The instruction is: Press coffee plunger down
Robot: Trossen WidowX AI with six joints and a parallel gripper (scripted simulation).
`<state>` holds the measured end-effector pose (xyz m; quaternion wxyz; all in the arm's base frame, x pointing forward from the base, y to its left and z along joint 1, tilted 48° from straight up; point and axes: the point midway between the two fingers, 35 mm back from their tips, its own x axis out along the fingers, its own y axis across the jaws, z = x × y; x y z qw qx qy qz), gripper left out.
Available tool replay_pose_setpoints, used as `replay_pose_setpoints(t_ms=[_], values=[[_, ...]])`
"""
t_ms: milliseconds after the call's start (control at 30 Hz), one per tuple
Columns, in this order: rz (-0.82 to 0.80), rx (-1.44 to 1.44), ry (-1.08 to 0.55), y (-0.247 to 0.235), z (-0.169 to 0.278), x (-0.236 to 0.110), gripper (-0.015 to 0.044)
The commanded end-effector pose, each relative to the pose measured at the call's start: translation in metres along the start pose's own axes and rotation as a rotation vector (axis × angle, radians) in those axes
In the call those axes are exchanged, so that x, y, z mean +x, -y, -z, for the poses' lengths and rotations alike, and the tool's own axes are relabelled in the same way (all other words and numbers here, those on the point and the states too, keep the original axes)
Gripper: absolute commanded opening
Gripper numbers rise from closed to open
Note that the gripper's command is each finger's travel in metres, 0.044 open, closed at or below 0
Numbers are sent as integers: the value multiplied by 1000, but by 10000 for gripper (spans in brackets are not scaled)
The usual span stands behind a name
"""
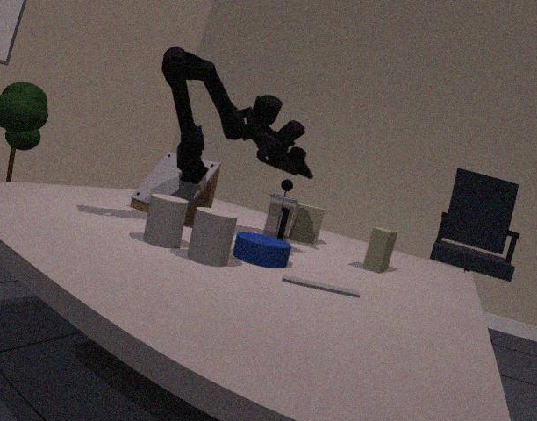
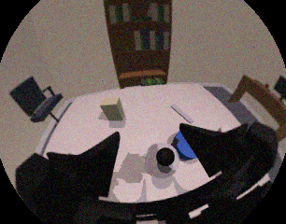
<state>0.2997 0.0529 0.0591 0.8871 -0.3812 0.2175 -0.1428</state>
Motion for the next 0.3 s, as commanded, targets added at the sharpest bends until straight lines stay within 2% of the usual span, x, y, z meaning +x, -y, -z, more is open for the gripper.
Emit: replay_pose_setpoints(t_ms=[0, 100, 267], values=[[0, 8, -15, 8, -22, -29, 440], [8, 4, -16, 18, -30, -46, 440], [8, 4, -16, 19, -31, -47, 440]])
